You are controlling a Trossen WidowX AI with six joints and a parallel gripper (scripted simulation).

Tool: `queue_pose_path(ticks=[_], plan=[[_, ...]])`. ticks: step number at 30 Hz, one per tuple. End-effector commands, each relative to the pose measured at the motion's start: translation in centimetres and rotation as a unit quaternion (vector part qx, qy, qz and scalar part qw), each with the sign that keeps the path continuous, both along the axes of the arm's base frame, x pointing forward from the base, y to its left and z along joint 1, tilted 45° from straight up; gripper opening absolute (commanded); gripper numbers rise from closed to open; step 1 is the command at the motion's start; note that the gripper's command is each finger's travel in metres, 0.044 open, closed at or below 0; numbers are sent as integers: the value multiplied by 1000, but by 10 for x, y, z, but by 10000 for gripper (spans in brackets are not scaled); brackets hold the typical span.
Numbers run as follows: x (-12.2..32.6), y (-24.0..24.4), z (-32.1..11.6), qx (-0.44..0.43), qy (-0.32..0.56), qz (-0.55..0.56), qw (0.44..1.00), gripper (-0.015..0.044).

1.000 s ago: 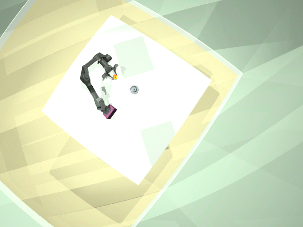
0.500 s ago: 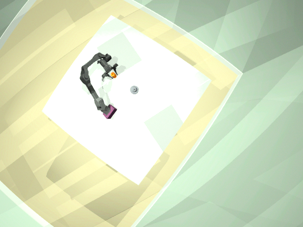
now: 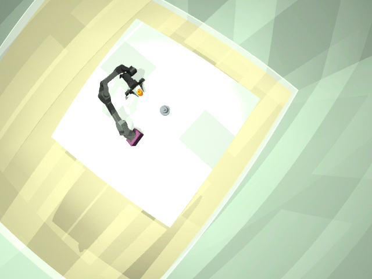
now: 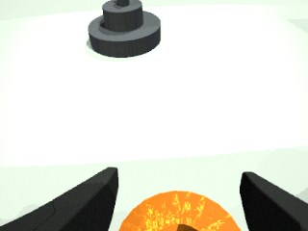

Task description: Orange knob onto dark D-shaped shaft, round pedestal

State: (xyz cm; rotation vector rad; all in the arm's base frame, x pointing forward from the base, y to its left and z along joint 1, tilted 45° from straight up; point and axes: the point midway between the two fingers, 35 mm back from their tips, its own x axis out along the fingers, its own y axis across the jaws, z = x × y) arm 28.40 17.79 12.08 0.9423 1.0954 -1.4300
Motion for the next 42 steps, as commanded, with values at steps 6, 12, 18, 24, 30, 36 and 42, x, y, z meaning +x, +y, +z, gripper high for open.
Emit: queue_pose_path(ticks=[6, 12, 18, 24, 30, 36, 42], plan=[[0, 0, 0, 0, 1, 0, 1000, 391], [0, 0, 0, 0, 1, 0, 1000, 440], [4, -29, 29, 16, -29, 6, 999, 440], [3, -59, 56, 27, -60, 13, 998, 440], [1, -60, 53, 56, -44, 5, 997, 440], [-1, -61, 49, 333, 22, -57, 941, 440], [10, -68, 67, 495, -7, -81, 865, 440]])
